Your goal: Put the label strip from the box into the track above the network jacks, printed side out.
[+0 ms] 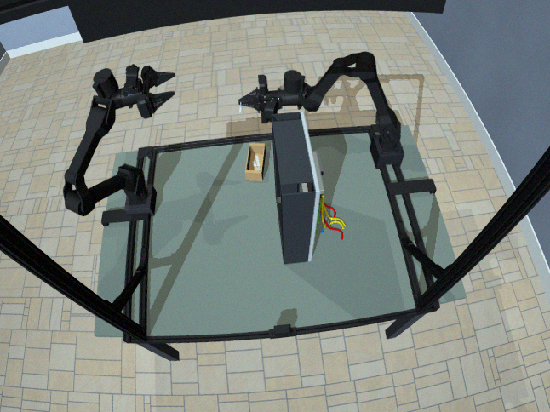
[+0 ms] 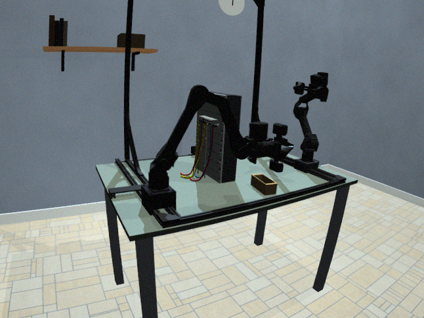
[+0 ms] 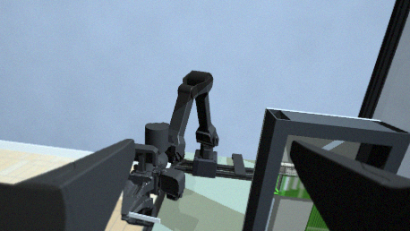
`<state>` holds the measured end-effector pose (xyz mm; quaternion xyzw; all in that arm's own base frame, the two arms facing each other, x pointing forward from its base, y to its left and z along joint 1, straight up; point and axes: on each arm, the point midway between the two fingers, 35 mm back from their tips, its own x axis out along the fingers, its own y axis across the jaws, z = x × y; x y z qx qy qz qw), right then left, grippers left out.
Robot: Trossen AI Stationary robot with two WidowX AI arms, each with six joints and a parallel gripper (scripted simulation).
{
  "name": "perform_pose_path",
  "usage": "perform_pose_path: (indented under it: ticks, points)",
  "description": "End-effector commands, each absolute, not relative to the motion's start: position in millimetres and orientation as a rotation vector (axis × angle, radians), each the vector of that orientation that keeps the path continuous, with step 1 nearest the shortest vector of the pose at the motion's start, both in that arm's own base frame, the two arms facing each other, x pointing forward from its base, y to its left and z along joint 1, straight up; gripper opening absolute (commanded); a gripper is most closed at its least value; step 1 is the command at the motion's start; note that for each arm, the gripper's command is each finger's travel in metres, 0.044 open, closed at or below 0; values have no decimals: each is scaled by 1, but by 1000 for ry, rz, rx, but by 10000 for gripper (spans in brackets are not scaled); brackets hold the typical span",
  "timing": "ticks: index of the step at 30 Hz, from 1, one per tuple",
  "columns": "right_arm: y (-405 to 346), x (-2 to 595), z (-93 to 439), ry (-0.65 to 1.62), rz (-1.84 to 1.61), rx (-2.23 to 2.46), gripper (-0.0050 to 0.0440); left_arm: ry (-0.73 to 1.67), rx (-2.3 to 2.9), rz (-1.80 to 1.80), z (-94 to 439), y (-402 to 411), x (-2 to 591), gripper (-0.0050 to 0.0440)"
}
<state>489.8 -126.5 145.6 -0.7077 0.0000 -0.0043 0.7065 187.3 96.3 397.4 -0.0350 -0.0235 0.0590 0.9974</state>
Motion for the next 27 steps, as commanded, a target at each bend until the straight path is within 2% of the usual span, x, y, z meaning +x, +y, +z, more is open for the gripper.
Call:
perform_pose_path:
  ticks: [1,8,27]
  points:
    - [-128,492,156,-18,-27,-1581,-50,-9,-20,57,390,66,165,440]
    - [-128,492,156,-18,-27,-1581,-50,-2,13,0,384,38,157,440]
    - [-100,483,175,-6,-37,-1594,-50,-1,6,0,384,39,157,440]
